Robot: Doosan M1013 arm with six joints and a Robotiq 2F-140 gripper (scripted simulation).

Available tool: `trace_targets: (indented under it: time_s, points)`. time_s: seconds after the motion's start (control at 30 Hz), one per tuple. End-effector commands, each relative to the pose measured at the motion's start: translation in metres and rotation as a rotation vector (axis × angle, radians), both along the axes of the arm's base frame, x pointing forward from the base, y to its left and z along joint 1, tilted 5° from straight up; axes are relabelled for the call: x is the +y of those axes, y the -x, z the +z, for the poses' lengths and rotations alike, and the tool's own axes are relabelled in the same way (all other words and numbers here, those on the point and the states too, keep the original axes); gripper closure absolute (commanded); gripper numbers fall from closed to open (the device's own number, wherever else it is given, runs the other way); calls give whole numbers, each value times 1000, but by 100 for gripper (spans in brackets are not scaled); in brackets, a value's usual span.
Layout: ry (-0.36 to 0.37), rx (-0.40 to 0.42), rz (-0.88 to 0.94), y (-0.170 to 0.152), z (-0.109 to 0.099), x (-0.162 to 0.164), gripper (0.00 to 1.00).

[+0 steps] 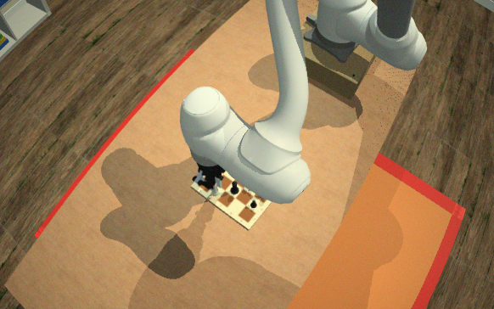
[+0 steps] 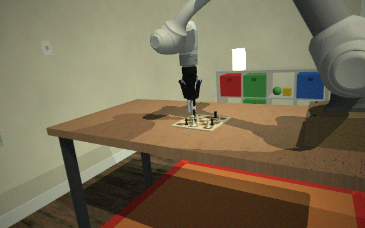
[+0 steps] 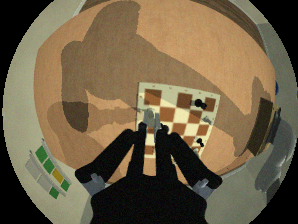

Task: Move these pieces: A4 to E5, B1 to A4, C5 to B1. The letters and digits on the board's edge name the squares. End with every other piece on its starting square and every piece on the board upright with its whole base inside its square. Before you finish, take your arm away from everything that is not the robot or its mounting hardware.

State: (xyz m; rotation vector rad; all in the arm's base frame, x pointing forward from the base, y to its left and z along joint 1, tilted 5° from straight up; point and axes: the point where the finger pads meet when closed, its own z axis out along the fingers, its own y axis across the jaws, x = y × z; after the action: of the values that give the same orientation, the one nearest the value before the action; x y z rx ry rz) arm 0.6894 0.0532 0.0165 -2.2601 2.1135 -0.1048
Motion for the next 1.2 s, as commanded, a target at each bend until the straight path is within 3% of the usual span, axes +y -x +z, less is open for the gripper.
trace_targets:
  time_s: [0.0,1.17]
  points:
    - [0,0,0,0,0,0,100]
    - [0,0,0,0,-4,0,100]
